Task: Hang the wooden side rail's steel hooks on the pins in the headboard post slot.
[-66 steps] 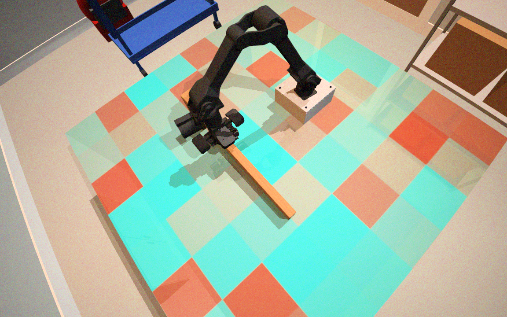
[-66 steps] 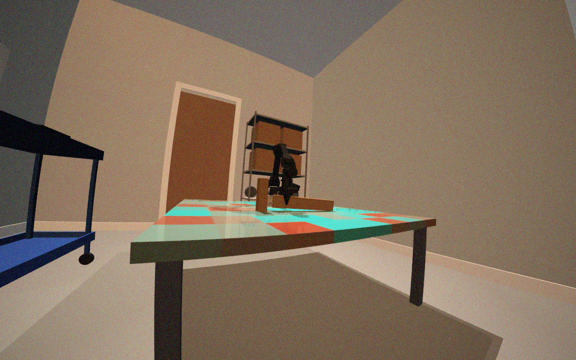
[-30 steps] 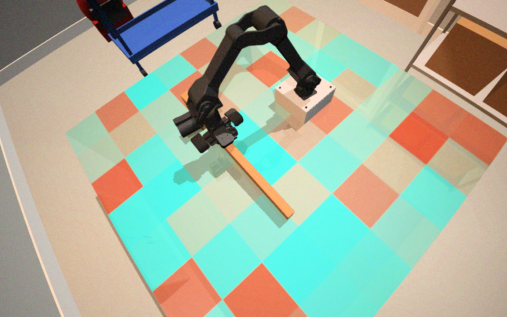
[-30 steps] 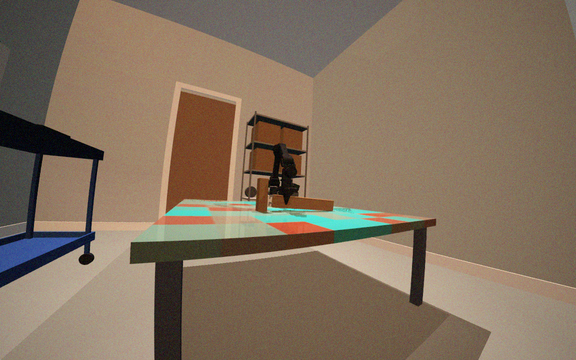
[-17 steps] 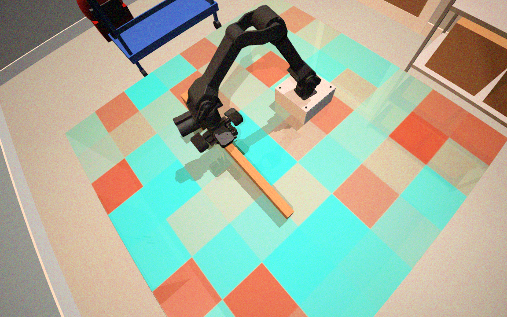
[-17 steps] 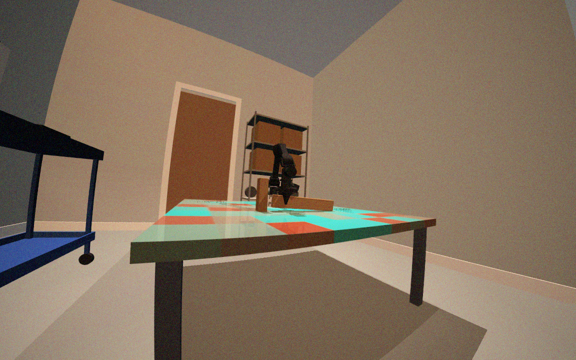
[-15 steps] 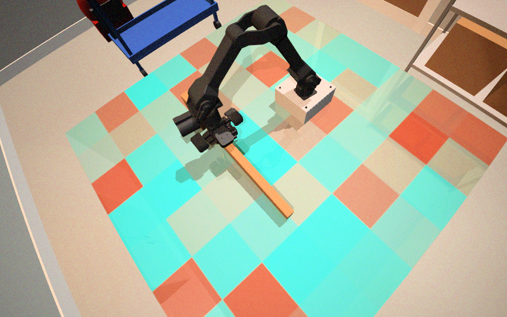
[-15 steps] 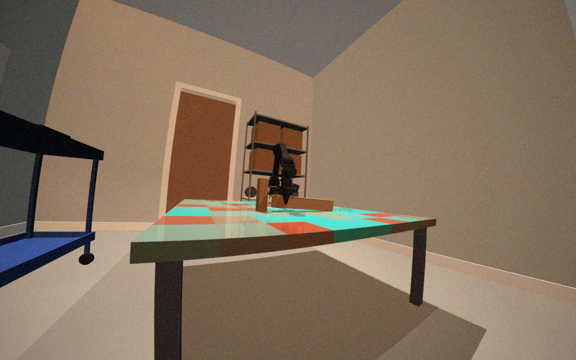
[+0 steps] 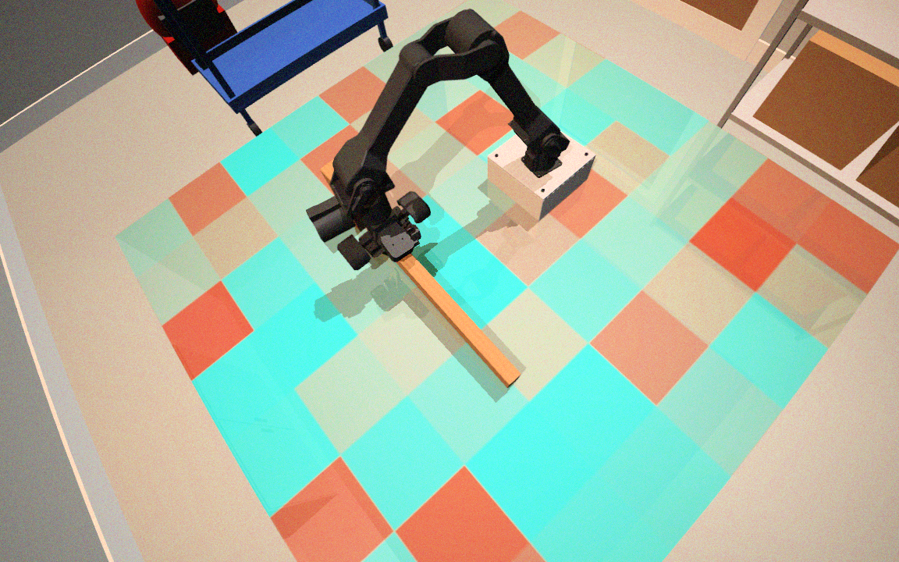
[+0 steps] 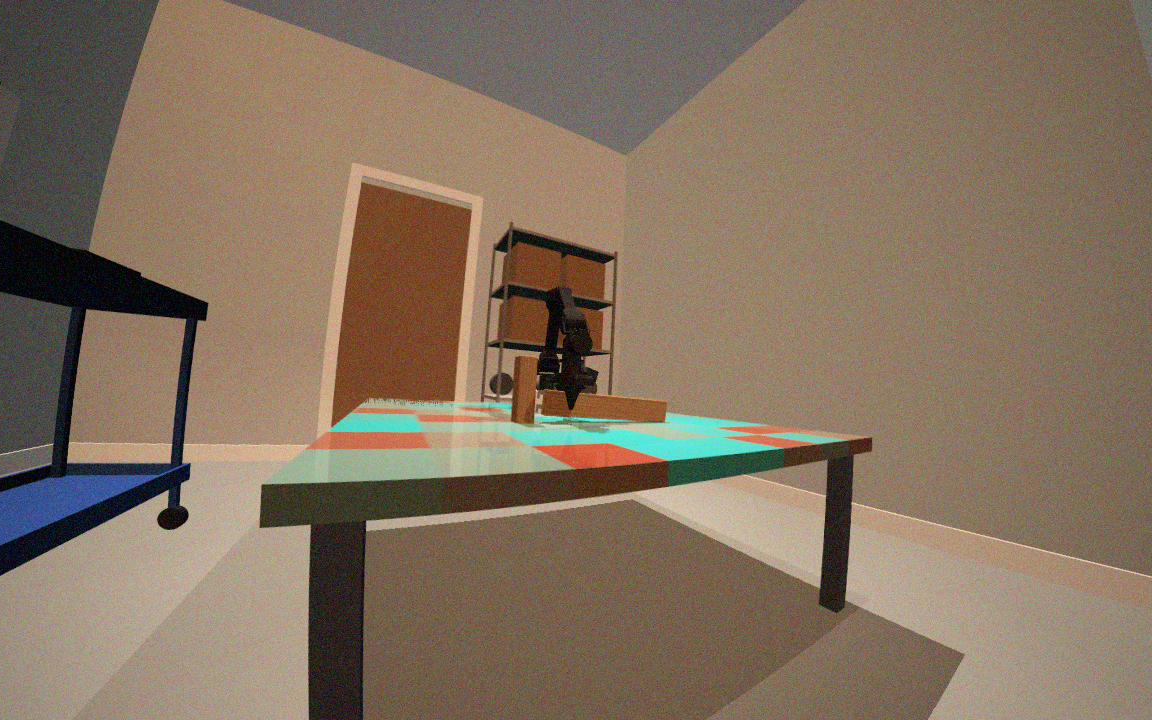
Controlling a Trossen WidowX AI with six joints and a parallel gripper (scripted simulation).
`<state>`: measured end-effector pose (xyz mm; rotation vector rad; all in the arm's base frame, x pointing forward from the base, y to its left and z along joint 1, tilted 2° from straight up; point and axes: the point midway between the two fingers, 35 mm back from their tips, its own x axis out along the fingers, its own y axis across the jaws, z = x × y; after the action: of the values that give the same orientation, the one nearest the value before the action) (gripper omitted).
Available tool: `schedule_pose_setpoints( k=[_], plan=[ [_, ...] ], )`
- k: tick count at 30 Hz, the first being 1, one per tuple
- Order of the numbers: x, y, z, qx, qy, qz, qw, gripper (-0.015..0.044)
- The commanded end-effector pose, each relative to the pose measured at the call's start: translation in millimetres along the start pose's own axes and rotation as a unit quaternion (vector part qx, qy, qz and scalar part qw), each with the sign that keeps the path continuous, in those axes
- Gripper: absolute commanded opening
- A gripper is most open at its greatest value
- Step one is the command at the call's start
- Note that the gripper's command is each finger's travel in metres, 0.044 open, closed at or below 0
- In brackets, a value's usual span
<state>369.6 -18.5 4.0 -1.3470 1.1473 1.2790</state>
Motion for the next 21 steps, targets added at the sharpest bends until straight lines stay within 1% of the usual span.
schedule_pose_setpoints(
  k=[1,21],
  plan=[
    [-3.4,-1.9,-1.8,0.001,0.002,-0.006,1.0,0.0],
    [-5.3,-2.6,-3.7,0.001,0.002,-0.006,1.0,0.0]
  ],
)
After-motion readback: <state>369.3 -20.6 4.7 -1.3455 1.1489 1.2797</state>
